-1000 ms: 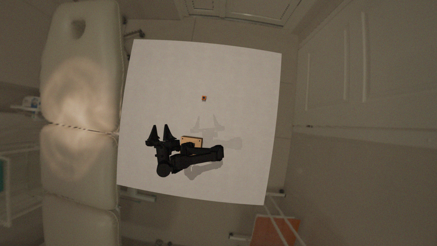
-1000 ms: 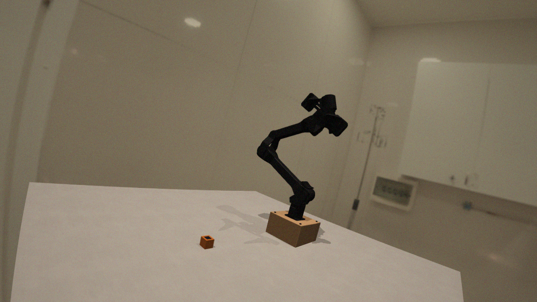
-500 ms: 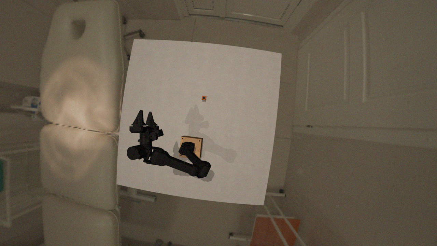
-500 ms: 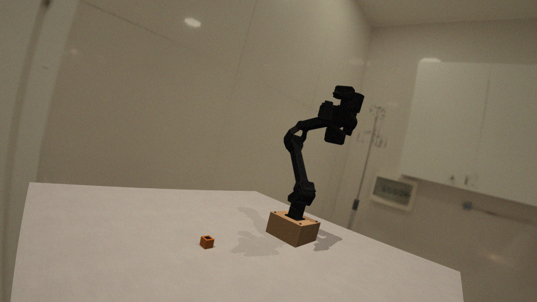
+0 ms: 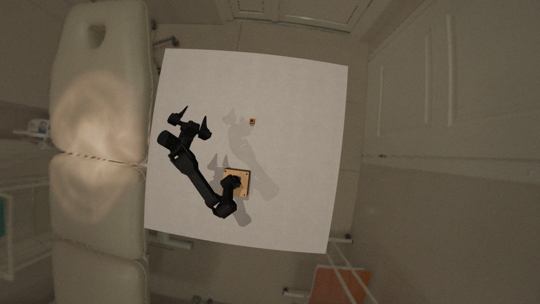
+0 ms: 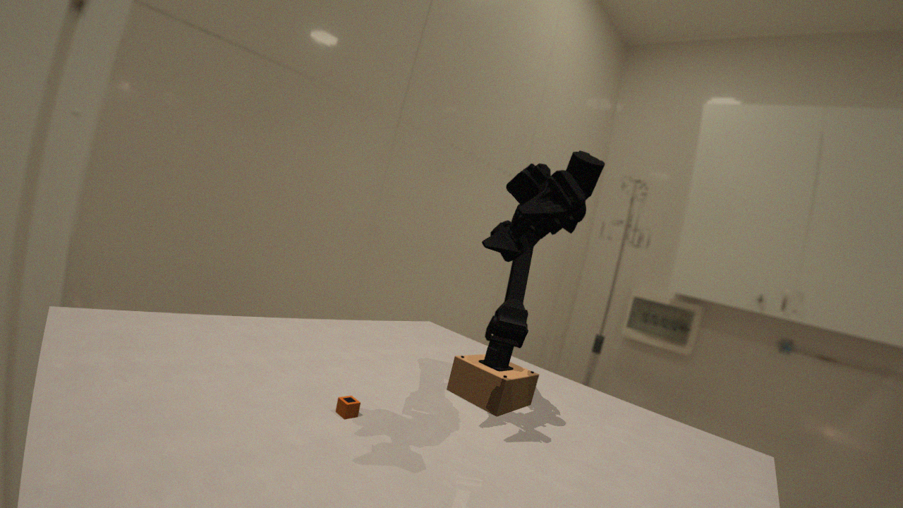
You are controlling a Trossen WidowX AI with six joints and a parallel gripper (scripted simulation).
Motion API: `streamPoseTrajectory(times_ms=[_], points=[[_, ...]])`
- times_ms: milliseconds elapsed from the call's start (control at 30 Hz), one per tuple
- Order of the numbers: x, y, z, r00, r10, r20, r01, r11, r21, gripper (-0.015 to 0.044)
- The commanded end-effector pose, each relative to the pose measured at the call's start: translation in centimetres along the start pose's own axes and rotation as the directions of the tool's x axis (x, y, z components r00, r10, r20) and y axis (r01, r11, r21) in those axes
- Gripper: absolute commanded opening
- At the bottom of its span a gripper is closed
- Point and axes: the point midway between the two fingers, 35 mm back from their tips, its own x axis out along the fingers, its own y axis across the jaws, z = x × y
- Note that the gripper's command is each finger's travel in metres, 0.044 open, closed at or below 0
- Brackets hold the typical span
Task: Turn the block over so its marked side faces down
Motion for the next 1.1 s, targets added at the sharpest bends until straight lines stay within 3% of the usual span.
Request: streamPoseTrajectory(times_ms=[0, 200, 400, 733, 1067], points=[[4.0, -2.5, -0.6, 0.99, -0.131, -0.058, 0.119, 0.977, -0.175, 0.044], [11.3, -10.1, -1.0, 0.892, -0.404, -0.203, 0.252, 0.817, -0.518, 0.044], [15.9, -19.3, -1.6, 0.698, -0.586, -0.412, 0.191, 0.706, -0.682, 0.044], [18.6, -29.4, -2.7, 0.402, -0.606, -0.687, -0.057, 0.732, -0.679, 0.044], [19.7, -31.5, -5.0, 0.397, -0.604, -0.691, -0.062, 0.734, -0.677, 0.044]])
